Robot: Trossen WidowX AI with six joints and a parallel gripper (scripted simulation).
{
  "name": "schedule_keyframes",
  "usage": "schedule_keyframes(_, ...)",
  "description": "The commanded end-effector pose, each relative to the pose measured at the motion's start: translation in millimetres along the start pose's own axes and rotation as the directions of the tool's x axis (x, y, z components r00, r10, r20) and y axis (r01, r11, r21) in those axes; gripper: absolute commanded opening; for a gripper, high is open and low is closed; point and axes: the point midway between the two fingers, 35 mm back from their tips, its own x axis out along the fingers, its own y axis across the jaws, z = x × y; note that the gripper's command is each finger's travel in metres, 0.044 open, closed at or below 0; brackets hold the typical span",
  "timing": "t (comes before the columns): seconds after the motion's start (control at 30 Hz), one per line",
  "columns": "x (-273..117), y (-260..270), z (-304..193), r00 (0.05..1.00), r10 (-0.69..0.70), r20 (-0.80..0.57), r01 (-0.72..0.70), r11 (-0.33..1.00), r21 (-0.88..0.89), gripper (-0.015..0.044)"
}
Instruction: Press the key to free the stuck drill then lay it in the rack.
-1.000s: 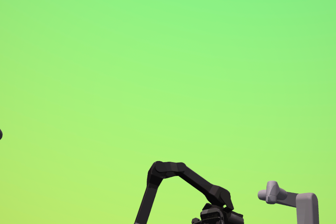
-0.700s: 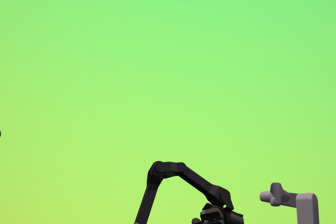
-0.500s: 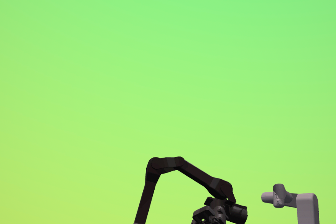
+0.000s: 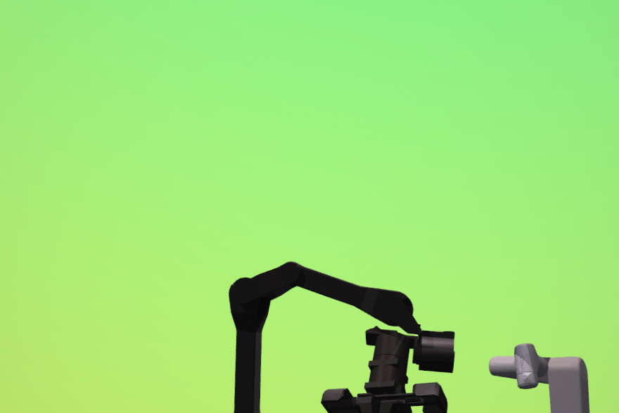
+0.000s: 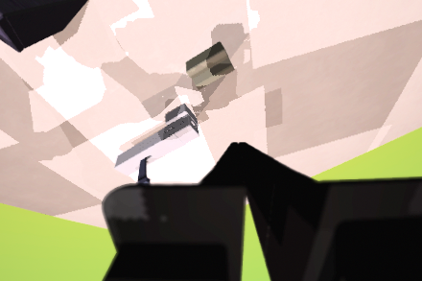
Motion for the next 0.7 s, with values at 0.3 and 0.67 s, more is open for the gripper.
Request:
schedule_keyframes(0.3,70,51,-109,0.972,0.090,0.218,-0.227,0.099,0.969,0.0000)
schedule_keyframes(0.67,120,119,-158,0.934,0.146,0.327,-0.113,-0.747,0.656,0.0000)
